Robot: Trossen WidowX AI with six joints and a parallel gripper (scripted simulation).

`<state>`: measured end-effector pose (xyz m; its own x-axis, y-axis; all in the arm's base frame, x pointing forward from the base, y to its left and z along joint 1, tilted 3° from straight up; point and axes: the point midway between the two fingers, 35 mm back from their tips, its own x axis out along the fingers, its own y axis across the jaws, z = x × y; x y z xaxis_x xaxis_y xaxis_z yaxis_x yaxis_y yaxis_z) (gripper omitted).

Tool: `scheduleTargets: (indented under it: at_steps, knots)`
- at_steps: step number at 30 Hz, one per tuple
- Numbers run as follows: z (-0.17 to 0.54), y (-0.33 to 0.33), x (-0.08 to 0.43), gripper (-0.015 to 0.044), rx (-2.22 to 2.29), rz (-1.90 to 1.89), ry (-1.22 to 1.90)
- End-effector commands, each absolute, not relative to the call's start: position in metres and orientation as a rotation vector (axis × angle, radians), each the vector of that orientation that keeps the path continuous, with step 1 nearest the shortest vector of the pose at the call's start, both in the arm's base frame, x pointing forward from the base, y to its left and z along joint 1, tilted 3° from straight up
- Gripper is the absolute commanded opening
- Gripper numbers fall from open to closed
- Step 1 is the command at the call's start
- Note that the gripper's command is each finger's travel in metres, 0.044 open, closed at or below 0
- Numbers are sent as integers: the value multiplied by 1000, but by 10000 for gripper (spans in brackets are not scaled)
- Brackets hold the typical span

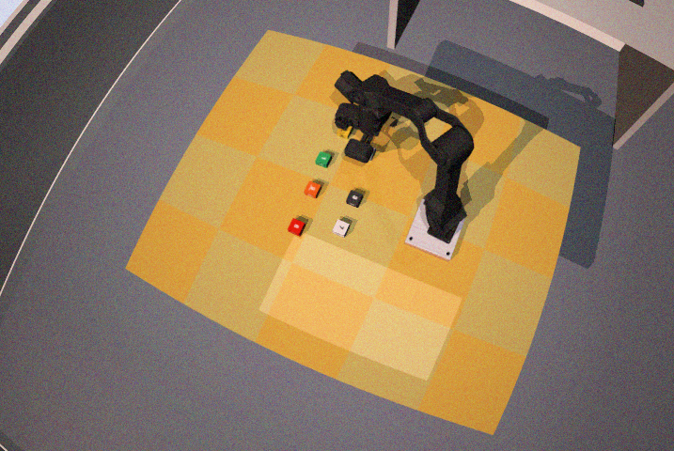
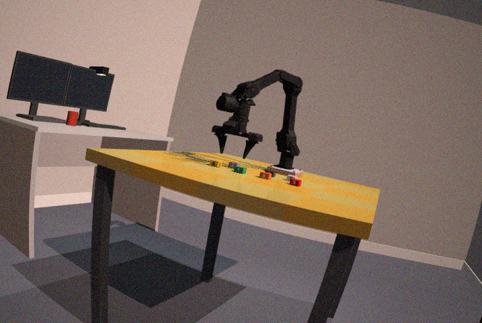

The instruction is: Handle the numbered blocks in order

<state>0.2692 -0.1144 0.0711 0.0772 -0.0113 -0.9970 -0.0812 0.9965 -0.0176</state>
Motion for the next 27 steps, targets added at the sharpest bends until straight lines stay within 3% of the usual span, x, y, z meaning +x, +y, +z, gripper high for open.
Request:
scheduleTargets:
  at_steps: [1, 18, 27]
  knots:
    - [62, -114, 269, 400, -75, 60, 1497]
    - [38, -113, 270, 400, -75, 60, 1497]
    - [38, -113, 270, 164, -75, 60, 1497]
